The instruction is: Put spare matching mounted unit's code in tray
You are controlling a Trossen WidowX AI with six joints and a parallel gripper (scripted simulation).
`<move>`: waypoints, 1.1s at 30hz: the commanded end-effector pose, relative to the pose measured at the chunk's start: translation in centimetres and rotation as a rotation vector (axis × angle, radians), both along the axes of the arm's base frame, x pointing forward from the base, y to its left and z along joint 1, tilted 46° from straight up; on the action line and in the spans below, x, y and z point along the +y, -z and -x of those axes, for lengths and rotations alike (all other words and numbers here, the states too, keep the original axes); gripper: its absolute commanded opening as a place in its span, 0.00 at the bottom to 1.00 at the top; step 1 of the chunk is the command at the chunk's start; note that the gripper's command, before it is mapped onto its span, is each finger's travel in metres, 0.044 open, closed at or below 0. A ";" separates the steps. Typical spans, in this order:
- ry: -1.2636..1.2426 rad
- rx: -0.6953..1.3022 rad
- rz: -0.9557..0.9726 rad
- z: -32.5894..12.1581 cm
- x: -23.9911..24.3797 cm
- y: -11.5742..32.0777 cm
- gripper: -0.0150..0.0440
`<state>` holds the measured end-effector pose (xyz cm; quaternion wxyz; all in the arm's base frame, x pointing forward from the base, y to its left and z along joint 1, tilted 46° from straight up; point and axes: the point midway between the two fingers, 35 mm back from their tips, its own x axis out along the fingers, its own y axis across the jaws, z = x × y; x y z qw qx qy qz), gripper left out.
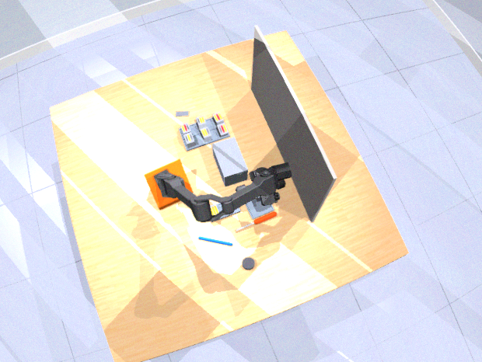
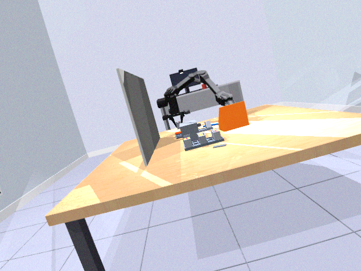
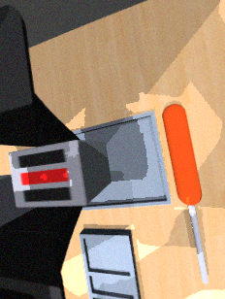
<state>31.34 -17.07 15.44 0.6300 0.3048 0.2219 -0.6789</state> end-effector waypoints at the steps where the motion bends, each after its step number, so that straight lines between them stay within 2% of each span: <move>1: -0.005 0.007 -0.004 0.1 -0.2 0.4 0.25; 33: -0.005 0.007 0.004 0.7 -2.2 2.1 0.25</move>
